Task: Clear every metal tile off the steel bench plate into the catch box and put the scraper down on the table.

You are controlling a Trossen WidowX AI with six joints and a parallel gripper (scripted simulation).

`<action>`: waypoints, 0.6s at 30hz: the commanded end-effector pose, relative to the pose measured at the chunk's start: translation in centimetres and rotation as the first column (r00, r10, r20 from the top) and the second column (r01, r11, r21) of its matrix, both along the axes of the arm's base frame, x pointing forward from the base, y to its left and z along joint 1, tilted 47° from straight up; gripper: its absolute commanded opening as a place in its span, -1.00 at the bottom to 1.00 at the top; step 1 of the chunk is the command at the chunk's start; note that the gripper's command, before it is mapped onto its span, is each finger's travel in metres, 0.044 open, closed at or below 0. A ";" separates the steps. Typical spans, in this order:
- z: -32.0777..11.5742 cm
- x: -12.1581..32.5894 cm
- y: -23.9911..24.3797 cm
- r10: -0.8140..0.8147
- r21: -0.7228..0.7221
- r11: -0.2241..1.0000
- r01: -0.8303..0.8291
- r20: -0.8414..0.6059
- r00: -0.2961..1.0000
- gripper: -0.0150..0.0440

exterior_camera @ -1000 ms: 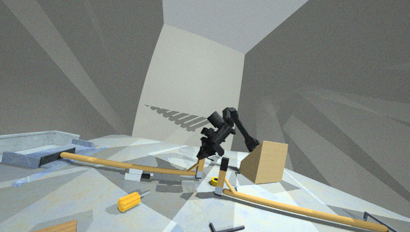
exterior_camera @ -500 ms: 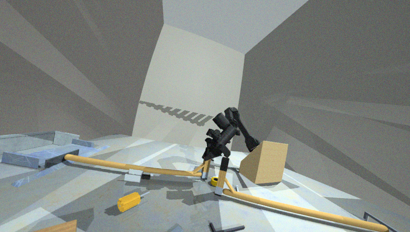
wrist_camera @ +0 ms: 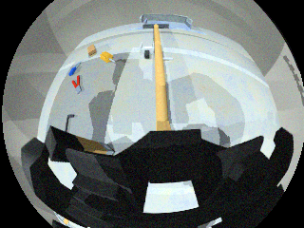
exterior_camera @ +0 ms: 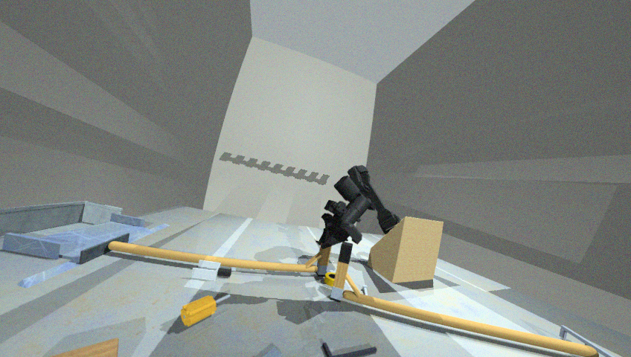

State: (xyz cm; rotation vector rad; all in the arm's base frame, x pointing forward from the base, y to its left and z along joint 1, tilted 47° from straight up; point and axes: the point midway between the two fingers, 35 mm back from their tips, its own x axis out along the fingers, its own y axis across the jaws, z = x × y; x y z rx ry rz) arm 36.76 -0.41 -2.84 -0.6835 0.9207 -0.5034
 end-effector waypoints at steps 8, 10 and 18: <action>0.4 -1.6 0.1 0.005 0.003 1.000 -0.005 0.016 1.000 -0.49; 0.5 -1.9 0.0 0.005 0.003 1.000 -0.006 0.016 1.000 -0.49; 0.6 -3.2 -0.1 0.007 0.001 1.000 -0.007 0.017 1.000 -0.49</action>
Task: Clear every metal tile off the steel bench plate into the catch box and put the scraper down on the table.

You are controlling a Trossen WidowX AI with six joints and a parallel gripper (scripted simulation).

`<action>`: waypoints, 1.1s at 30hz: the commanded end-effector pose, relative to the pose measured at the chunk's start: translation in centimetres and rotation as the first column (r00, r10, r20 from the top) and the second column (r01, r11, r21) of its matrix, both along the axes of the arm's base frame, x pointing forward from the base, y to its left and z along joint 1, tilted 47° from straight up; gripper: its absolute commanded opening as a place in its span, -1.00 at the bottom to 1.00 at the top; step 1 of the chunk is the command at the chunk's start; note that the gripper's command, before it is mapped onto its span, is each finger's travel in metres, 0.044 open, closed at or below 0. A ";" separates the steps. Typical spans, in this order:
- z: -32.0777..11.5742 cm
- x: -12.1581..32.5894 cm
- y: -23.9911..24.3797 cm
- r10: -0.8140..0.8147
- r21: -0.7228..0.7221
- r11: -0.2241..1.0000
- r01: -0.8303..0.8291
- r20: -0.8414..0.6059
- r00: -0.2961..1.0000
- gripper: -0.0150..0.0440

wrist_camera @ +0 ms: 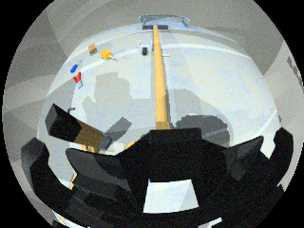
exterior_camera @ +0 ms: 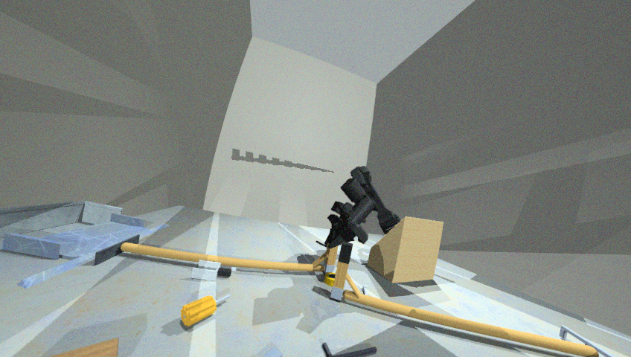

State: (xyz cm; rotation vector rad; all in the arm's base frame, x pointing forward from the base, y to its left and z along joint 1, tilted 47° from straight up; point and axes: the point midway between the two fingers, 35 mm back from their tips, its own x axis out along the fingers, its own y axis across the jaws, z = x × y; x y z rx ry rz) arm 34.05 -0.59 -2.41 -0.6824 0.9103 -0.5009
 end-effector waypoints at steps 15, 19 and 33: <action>1.0 -1.4 -0.8 -0.001 -0.001 1.000 0.001 0.011 1.000 -0.49; 1.3 -1.6 -1.1 -0.002 -0.001 1.000 0.002 0.012 1.000 -0.49; 2.6 -2.2 -2.3 -0.006 -0.004 1.000 0.006 0.016 1.000 -0.49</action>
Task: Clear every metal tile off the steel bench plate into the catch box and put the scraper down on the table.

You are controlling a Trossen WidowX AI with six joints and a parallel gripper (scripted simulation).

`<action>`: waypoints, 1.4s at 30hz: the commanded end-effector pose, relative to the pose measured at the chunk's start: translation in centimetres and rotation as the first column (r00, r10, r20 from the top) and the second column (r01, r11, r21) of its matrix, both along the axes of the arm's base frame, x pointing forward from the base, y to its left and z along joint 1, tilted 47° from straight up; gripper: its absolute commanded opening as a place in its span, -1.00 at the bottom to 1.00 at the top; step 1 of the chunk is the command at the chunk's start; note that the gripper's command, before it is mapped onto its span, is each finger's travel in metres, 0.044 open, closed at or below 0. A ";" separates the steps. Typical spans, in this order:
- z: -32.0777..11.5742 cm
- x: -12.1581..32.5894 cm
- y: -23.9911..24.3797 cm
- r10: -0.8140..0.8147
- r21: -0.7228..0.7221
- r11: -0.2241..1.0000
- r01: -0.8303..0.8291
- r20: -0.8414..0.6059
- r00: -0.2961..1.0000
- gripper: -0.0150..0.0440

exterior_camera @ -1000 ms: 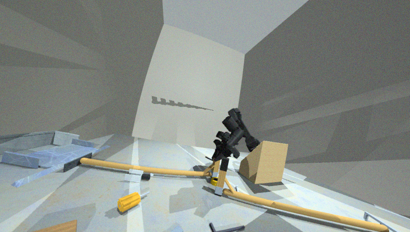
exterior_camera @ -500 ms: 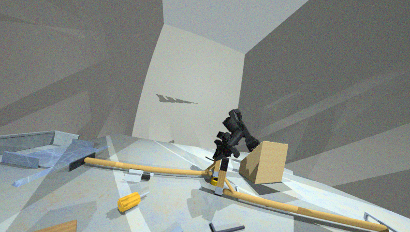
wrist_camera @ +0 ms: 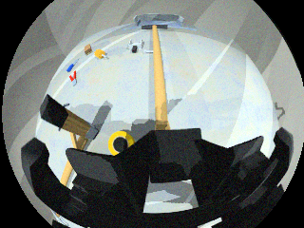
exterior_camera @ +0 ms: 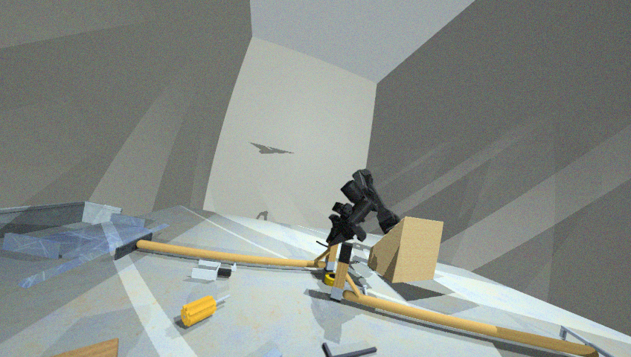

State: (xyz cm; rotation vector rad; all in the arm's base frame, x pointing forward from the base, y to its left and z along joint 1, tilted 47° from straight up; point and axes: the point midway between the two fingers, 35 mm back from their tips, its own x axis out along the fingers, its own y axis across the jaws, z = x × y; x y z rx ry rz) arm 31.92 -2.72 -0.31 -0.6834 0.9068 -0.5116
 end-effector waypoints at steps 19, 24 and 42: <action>1.3 0.7 -1.1 -0.004 0.001 1.000 0.003 0.014 1.000 -0.49; 1.4 1.4 -1.3 -0.004 0.000 1.000 0.004 0.015 1.000 -0.49; 1.9 4.1 -2.1 -0.006 -0.003 1.000 0.006 0.021 1.000 -0.49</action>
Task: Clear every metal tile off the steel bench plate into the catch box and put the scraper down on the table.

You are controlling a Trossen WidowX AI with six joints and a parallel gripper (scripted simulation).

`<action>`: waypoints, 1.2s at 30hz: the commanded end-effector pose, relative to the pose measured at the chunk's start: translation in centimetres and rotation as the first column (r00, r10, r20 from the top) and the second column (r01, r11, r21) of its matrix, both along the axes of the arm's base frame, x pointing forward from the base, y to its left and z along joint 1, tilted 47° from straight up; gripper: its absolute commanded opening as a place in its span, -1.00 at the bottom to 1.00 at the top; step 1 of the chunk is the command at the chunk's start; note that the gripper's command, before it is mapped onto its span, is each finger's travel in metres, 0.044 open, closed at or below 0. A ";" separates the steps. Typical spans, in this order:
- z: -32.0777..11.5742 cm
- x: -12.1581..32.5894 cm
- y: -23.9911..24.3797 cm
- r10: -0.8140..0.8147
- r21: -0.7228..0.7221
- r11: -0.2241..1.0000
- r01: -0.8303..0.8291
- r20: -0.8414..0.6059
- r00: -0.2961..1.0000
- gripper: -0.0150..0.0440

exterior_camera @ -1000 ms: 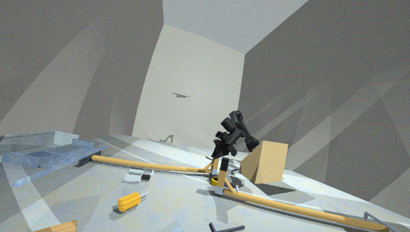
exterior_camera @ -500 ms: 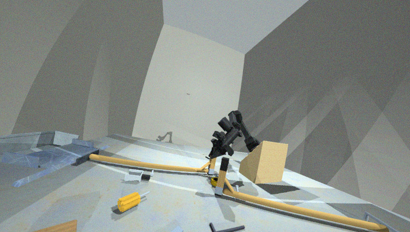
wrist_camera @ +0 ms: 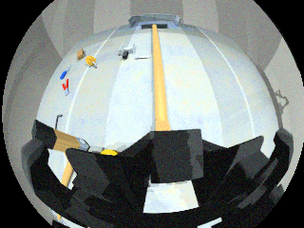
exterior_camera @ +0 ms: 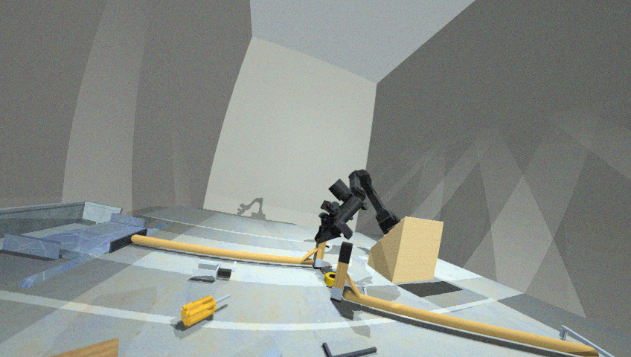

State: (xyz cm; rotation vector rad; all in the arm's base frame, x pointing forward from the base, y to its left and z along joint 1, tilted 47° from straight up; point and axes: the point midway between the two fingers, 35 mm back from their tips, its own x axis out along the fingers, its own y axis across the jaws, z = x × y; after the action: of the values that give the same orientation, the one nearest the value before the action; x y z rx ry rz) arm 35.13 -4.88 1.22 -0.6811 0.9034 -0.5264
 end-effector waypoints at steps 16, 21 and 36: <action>0.6 3.0 -0.5 0.005 0.000 1.000 -0.005 0.018 1.000 -0.49; 0.6 3.9 -0.7 0.005 0.000 1.000 -0.005 0.019 1.000 -0.49; 0.6 6.4 -1.0 0.005 -0.001 1.000 -0.005 0.020 1.000 -0.49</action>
State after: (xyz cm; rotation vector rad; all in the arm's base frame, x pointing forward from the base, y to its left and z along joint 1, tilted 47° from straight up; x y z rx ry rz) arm 40.70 -5.92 1.53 -0.6801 0.8923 -0.5307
